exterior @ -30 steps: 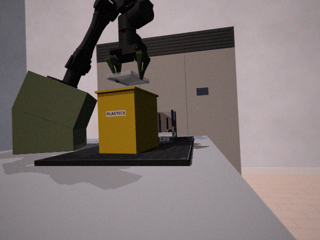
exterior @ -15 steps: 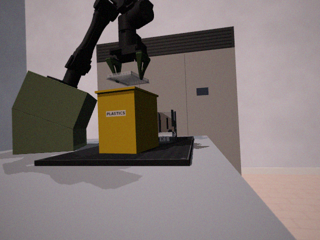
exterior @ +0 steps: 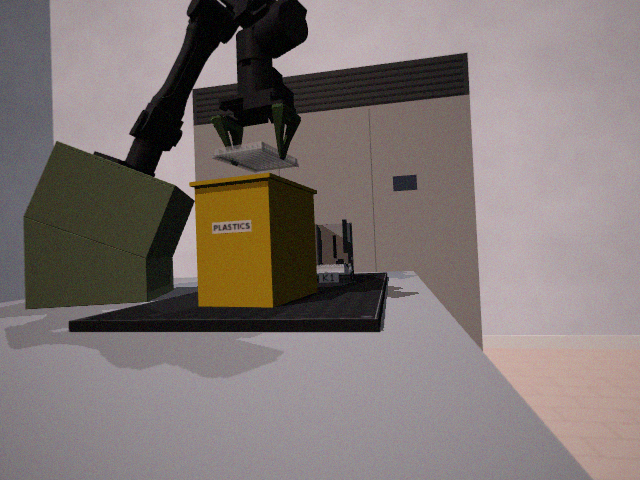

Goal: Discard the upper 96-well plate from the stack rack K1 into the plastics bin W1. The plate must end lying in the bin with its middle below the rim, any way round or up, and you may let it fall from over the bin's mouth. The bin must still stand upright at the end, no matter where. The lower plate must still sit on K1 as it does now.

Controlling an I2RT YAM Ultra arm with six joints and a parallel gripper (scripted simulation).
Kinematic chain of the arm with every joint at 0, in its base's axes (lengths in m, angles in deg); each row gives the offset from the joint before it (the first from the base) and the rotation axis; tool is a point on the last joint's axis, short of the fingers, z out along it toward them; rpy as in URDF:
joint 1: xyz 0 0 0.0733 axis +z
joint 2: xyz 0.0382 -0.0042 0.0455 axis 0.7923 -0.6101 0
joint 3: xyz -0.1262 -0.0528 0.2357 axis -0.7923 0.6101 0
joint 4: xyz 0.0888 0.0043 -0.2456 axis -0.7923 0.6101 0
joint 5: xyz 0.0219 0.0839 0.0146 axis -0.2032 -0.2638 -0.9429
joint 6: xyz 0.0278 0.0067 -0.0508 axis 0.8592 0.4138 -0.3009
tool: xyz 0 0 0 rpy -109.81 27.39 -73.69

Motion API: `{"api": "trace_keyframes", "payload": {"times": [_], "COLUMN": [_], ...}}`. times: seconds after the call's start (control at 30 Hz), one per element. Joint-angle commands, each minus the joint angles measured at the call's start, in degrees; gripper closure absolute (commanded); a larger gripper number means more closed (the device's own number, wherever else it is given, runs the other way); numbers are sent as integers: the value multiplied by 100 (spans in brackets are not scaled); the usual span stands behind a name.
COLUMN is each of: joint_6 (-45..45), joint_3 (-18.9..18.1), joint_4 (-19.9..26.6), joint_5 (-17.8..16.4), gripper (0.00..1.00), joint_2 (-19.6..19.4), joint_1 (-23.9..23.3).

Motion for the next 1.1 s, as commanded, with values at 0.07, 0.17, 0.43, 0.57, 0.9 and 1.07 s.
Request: {"api": "trace_keyframes", "payload": {"times": [0.07, 0.17, 0.43, 0.57, 0.9, 1.07], "joint_6": [4, 4, 5, 5, 62, 86], "joint_3": [-20, -21, -23, -23, 81, 115], "joint_4": [26, 27, 27, 27, -214, -315], "joint_5": [-33, -33, -32, -32, -20, -15], "gripper": [100, 100, 100, 100, 100, 100], "joint_2": [73, 72, 71, 71, -48, -108], "joint_1": [-10, -10, -9, -9, 47, 70]}}
